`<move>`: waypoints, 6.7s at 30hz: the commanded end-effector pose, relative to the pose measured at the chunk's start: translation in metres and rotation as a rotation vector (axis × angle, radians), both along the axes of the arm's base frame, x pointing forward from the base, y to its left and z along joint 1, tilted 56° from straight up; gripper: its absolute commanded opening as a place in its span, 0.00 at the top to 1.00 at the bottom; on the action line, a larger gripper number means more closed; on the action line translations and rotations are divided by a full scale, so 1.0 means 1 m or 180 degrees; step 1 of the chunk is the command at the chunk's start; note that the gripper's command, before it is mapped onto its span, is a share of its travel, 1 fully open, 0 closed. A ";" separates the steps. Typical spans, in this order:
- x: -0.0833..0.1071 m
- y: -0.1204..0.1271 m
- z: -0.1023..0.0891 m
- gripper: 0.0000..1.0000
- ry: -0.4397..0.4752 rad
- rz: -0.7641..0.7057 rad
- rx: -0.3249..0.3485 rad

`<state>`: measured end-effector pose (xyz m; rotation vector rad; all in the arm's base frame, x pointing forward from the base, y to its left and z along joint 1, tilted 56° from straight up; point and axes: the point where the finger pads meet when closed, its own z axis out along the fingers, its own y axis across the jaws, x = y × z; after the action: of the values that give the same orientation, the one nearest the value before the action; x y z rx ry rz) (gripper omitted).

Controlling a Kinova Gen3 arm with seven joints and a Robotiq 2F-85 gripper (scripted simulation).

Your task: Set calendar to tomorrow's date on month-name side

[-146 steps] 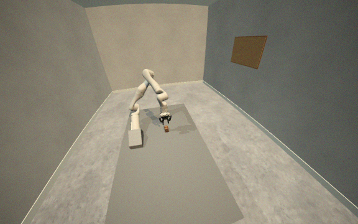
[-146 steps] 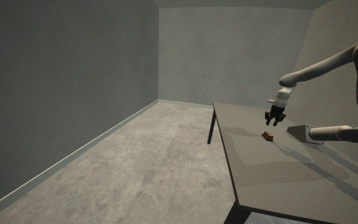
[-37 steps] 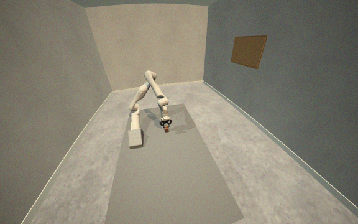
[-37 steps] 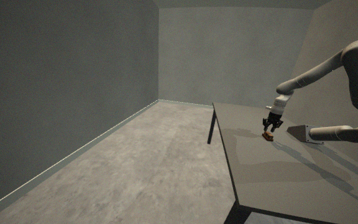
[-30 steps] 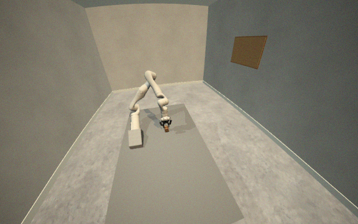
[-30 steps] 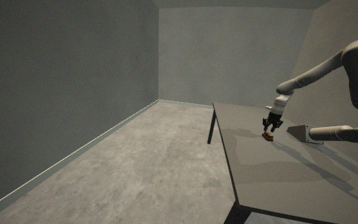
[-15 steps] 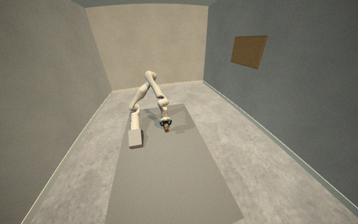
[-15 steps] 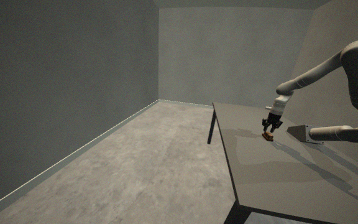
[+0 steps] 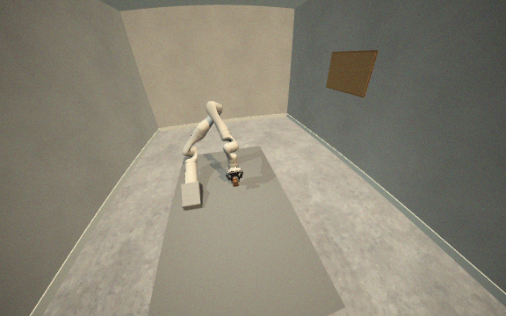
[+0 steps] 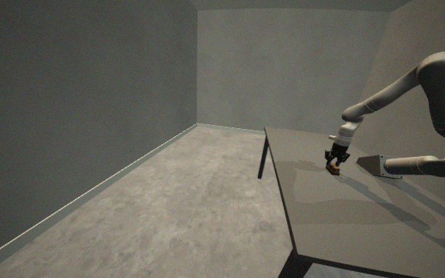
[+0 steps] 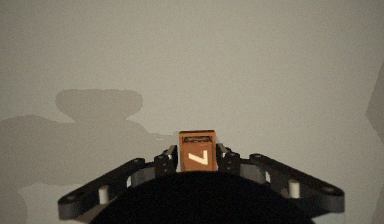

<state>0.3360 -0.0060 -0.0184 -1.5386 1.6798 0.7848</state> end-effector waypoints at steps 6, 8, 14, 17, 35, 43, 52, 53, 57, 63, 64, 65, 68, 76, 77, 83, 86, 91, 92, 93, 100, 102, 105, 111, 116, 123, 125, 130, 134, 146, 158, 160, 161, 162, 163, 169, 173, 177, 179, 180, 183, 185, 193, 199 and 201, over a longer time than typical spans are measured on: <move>-0.001 0.004 -0.002 0.52 0.0009 0.0005 0.0011; -0.001 0.004 -0.002 0.52 0.0009 0.0005 0.0011; -0.001 0.004 -0.002 0.52 0.0009 0.0005 0.0011; -0.001 0.004 -0.002 0.52 0.0009 0.0005 0.0011; -0.001 0.004 -0.002 0.52 0.0009 0.0005 0.0011; -0.001 0.004 -0.002 0.72 0.0009 0.0005 0.0011; -0.001 0.004 -0.002 0.72 0.0009 0.0005 0.0011; -0.001 0.004 -0.002 0.72 0.0009 0.0005 0.0011; -0.001 0.004 -0.002 0.72 0.0009 0.0005 0.0011; -0.001 0.004 -0.002 0.72 0.0009 0.0005 0.0011; -0.001 0.004 -0.002 0.72 0.0009 0.0005 0.0011; -0.001 0.004 -0.002 0.72 0.0009 0.0005 0.0011; -0.001 0.004 -0.002 0.72 0.0009 0.0005 0.0011; -0.001 0.004 -0.002 0.72 0.0009 0.0005 0.0011; -0.001 0.004 -0.002 0.72 0.0009 0.0005 0.0011; -0.002 -0.003 0.002 0.72 0.0009 0.0005 0.0011; -0.003 -0.012 0.008 0.72 0.0009 0.0005 0.0011; -0.005 -0.035 0.024 0.72 0.0009 0.0005 0.0011; -0.006 -0.040 0.027 0.72 0.0009 0.0005 0.0011; -0.007 -0.045 0.031 0.72 0.0009 0.0005 0.0011; -0.009 -0.066 0.045 0.72 0.0009 0.0005 0.0011; -0.010 -0.072 0.049 0.72 0.0009 0.0005 0.0011; -0.011 -0.077 0.052 0.72 0.0009 0.0005 0.0011; -0.011 -0.078 0.053 0.72 0.0009 0.0005 0.0011; -0.011 -0.078 0.053 0.72 0.0009 0.0005 0.0011; -0.011 -0.114 -0.011 0.72 0.0609 -0.0413 0.0093; -0.013 -0.122 -0.028 0.72 0.0765 -0.0507 0.0105; -0.013 -0.122 -0.029 0.72 0.0774 -0.0512 0.0106; -0.013 -0.122 -0.029 0.72 0.0774 -0.0512 0.0106; -0.013 -0.118 -0.032 0.72 0.0775 -0.0513 0.0105; -0.008 -0.079 -0.058 0.72 0.0775 -0.0513 0.0105; -0.007 -0.071 -0.064 0.72 0.0775 -0.0513 0.0105; -0.006 -0.067 -0.066 0.72 0.0775 -0.0513 0.0105; -0.006 -0.067 -0.066 0.72 0.0775 -0.0513 0.0105; -0.006 -0.067 -0.066 0.72 0.0775 -0.0513 0.0105; -0.004 -0.049 -0.079 0.72 0.0775 -0.0513 0.0105; -0.003 -0.044 -0.082 0.72 0.0775 -0.0513 0.0105; -0.003 -0.043 -0.083 0.72 0.0775 -0.0513 0.0105; -0.003 -0.043 -0.083 0.72 0.0775 -0.0513 0.0105; -0.003 -0.043 -0.083 0.72 0.0775 -0.0513 0.0105; -0.003 -0.043 -0.083 0.72 0.0775 -0.0513 0.0105; -0.003 -0.043 -0.083 0.72 0.0775 -0.0513 0.0105; -0.003 -0.043 -0.083 0.72 0.0775 -0.0513 0.0105; -0.003 -0.043 -0.083 0.72 0.0775 -0.0513 0.0105; -0.003 -0.043 -0.083 0.72 0.0775 -0.0513 0.0105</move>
<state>0.3324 -0.0483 -0.1013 -1.3077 1.9283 0.9407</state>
